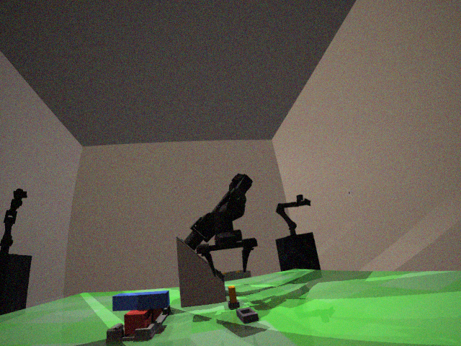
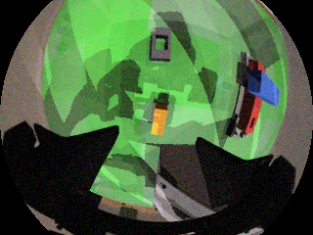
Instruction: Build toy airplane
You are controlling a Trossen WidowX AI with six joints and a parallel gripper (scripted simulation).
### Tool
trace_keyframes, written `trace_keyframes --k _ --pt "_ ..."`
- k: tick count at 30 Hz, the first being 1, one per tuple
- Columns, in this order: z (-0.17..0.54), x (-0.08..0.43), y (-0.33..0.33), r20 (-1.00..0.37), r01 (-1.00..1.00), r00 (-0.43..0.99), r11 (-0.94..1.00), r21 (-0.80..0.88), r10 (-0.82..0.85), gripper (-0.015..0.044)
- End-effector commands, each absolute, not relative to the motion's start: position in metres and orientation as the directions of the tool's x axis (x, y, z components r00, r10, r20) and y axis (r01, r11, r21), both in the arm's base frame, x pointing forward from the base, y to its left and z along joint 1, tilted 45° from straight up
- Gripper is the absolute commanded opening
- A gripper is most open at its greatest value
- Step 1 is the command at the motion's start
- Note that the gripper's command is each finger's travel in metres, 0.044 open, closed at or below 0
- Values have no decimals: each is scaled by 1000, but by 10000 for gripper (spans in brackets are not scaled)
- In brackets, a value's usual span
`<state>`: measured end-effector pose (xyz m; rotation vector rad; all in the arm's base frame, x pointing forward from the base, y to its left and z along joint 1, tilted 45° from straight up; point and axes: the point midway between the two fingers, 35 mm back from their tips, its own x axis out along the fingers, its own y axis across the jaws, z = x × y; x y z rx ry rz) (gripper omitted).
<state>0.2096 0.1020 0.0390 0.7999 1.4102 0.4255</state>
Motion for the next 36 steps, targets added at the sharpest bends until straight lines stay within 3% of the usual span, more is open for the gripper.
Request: trace_keyframes --k 1,36 --pt "33 210 107 -704 199 149 676 710 695 440" --pt "-9 219 148 -703 200 147 675 710 696 440"
